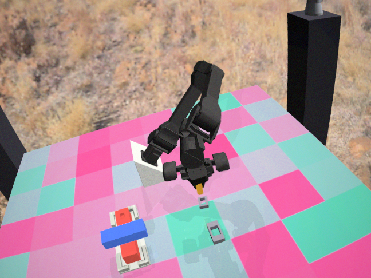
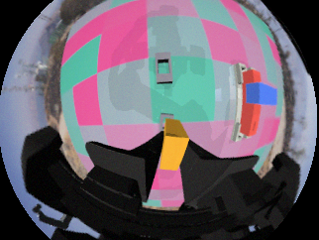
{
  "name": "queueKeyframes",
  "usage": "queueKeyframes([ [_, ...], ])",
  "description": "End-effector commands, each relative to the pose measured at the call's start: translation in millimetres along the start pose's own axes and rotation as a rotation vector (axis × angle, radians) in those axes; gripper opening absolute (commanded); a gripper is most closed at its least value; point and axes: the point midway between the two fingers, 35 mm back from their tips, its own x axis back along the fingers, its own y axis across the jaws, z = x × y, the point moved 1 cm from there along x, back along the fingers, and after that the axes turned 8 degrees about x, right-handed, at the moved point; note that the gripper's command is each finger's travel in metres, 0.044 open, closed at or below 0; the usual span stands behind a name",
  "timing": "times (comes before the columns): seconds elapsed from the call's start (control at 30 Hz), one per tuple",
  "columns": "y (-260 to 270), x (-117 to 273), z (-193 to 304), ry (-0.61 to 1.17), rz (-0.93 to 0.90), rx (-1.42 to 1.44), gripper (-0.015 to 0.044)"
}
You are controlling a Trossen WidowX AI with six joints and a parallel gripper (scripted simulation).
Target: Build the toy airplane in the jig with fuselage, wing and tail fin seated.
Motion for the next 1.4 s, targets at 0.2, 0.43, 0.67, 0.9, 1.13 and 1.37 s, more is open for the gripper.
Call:
queueKeyframes([
  [0.2, -3.7, 31.6, 2.8, 0.013, 0.012, -0.032, 0.0],
  [0.43, -3.4, 53.3, 7.8, 0.023, 0.008, -0.052, 0.0],
  [0.67, -1.8, 70.2, 12.9, 0.03, -0.001, -0.067, 0.0],
  [0.9, -17.3, 69.5, 4.8, 0.032, 0.005, -0.051, 0.0],
  [1.13, -37.9, 68.1, -4.0, 0.034, 0.01, -0.03, 0.0],
  [1.37, -59.3, 66.1, -11.1, 0.036, 0.015, -0.012, 0.0],
])
